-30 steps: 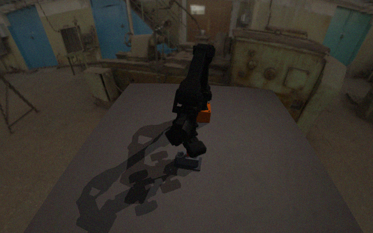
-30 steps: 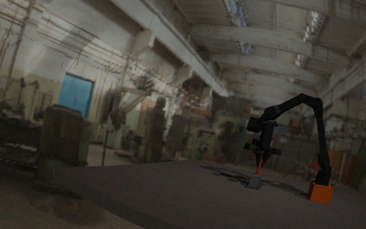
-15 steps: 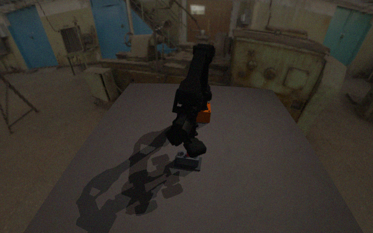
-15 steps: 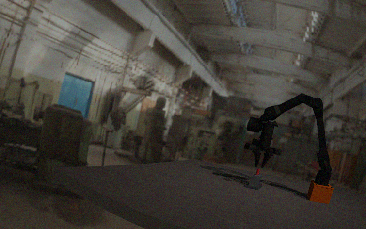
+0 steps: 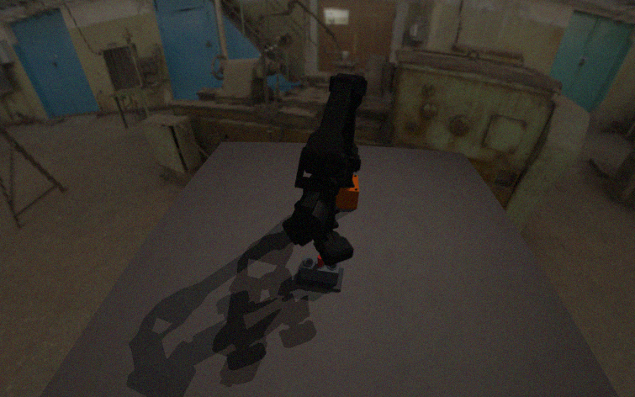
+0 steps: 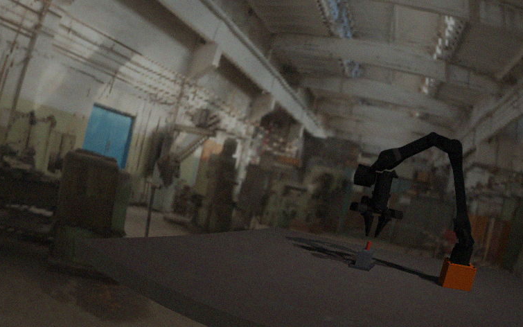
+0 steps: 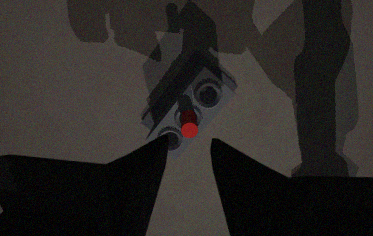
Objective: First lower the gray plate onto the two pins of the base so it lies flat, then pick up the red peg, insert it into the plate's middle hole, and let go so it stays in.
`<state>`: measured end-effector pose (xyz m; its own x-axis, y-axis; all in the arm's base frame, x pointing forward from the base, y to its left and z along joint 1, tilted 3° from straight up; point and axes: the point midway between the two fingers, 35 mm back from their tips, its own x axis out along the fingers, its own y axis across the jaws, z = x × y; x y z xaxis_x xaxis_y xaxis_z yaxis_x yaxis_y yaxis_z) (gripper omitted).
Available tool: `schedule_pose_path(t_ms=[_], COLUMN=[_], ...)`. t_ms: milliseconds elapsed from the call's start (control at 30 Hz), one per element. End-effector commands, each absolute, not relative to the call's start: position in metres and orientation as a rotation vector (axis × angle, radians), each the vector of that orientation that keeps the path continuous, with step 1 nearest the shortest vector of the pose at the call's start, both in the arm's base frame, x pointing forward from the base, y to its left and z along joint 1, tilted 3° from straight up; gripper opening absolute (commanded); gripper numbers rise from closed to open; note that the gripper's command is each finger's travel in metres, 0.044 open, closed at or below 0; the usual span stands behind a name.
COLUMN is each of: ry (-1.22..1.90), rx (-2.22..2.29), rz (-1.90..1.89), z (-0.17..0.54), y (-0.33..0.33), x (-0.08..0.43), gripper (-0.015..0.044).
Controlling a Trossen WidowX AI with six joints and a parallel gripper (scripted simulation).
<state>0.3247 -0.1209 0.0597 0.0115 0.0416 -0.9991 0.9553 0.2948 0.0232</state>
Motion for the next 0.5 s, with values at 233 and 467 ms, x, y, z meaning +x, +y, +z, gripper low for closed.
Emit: schedule_pose_path(t_ms=[233,467], ry=[1.346,1.346], rx=[1.02,1.02], rz=[-0.959,-0.959], z=[0.0675,0.0716], y=[-0.1196,-0.1183], x=[0.3241,0.3235], gripper=[0.015,0.015])
